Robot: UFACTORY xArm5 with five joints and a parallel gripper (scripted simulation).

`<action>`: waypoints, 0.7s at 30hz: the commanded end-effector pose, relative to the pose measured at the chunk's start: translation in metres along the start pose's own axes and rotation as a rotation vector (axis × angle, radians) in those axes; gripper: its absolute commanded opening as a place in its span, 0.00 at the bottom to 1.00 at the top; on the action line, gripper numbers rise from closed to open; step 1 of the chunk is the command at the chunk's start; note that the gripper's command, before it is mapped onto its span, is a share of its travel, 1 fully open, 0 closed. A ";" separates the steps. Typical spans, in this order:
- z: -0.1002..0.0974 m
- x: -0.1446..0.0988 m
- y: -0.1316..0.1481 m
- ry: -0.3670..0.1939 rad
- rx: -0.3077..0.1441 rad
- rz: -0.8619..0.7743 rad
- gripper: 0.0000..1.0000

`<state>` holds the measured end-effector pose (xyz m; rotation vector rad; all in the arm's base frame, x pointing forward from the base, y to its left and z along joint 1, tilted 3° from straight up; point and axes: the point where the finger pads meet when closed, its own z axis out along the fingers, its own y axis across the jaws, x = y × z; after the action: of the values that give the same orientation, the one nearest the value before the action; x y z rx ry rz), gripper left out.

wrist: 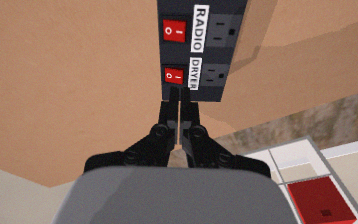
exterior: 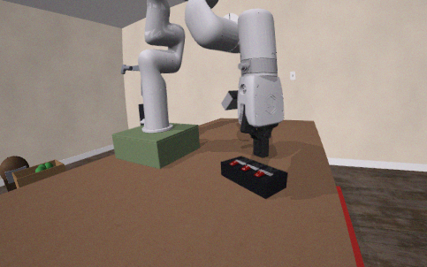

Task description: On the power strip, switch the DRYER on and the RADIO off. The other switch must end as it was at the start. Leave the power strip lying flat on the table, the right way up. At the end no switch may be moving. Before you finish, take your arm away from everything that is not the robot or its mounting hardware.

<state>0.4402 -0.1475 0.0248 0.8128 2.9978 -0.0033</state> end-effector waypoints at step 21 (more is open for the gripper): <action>0.024 -0.002 0.001 -0.004 -0.001 0.000 0.00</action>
<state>0.4415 -0.1477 0.0030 0.8124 2.9969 -0.0033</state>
